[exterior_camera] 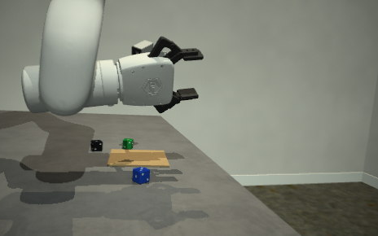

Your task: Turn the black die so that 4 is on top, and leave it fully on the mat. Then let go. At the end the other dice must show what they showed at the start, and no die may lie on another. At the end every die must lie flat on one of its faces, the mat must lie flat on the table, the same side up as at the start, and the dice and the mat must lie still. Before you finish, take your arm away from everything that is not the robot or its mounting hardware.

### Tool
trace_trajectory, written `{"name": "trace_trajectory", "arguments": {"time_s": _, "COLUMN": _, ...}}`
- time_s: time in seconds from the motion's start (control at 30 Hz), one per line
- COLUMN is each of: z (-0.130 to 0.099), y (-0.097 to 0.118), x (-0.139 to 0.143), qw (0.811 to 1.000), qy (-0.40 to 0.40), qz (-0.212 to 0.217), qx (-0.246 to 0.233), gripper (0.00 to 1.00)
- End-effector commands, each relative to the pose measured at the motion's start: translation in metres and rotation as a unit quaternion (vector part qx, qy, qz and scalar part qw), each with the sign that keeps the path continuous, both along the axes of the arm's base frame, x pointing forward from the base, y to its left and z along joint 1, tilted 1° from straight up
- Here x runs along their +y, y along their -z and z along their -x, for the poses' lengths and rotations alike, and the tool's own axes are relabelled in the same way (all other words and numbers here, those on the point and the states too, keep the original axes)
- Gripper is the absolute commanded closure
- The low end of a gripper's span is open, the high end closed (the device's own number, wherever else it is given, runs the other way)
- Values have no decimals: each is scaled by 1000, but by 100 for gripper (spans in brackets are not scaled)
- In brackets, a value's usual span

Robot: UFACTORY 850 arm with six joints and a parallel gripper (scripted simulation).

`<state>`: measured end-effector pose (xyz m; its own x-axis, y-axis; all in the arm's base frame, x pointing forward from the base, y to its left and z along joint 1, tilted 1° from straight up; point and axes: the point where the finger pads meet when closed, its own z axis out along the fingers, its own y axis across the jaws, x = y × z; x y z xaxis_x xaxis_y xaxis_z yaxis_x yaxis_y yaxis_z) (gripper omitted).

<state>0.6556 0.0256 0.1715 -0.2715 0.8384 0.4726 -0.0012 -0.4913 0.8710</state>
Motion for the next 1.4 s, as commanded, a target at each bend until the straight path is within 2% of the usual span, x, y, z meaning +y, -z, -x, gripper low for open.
{"name": "trace_trajectory", "arguments": {"time_s": 0.0, "z": 0, "y": -1, "x": 0, "qw": 1000, "qy": 0, "qz": 0, "qx": -1, "gripper": 0}}
{"name": "trace_trajectory", "arguments": {"time_s": 0.83, "z": -2, "y": -3, "x": 7, "qw": 1000, "qy": -13, "qz": 10, "qx": -3, "gripper": 0}}
{"name": "trace_trajectory", "arguments": {"time_s": 1.1, "z": -4, "y": -10, "x": 29, "qw": 997, "qy": -56, "qz": 43, "qx": -11, "gripper": 0}}
{"name": "trace_trajectory", "arguments": {"time_s": 1.23, "z": -4, "y": -17, "x": 55, "qw": 990, "qy": -107, "qz": 84, "qx": -25, "gripper": 0}}
{"name": "trace_trajectory", "arguments": {"time_s": 1.37, "z": 1, "y": -27, "x": 88, "qw": 973, "qy": -175, "qz": 144, "qx": -52, "gripper": 0}}
